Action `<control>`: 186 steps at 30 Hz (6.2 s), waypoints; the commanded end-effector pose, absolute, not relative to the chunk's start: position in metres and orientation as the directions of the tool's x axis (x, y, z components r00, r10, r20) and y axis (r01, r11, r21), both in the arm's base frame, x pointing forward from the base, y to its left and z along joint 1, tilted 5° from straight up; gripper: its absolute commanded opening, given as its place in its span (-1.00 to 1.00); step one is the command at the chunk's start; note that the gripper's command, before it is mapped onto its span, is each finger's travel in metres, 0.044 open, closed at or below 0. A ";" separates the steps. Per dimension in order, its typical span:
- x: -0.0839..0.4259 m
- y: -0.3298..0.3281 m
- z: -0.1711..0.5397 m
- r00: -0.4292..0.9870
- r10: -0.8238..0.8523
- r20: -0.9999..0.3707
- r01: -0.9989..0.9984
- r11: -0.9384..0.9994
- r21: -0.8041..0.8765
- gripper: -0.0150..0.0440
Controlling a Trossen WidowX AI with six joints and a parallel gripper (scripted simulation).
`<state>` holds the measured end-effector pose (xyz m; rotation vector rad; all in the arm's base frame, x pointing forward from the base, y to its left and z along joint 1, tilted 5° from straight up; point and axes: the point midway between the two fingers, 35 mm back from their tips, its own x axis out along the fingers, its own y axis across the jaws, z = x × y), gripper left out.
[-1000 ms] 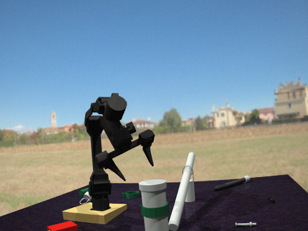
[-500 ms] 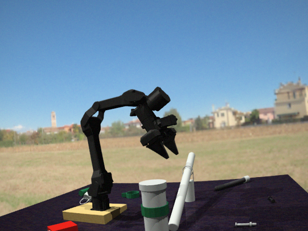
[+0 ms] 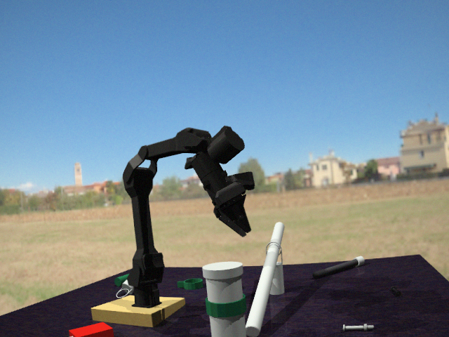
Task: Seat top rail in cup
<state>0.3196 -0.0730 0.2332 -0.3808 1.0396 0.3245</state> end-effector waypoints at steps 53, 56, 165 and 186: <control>0.301 -0.196 0.151 0.479 0.226 -0.848 -0.804 -0.274 -0.527 1.00; 0.304 -0.195 0.147 0.479 0.226 -0.848 -0.804 -0.274 -0.527 1.00; 0.351 -0.175 0.104 0.513 0.109 -0.852 -0.852 -0.062 -0.520 -0.49; 0.349 -0.148 0.136 0.513 0.105 -0.852 -0.853 -0.053 -0.520 1.00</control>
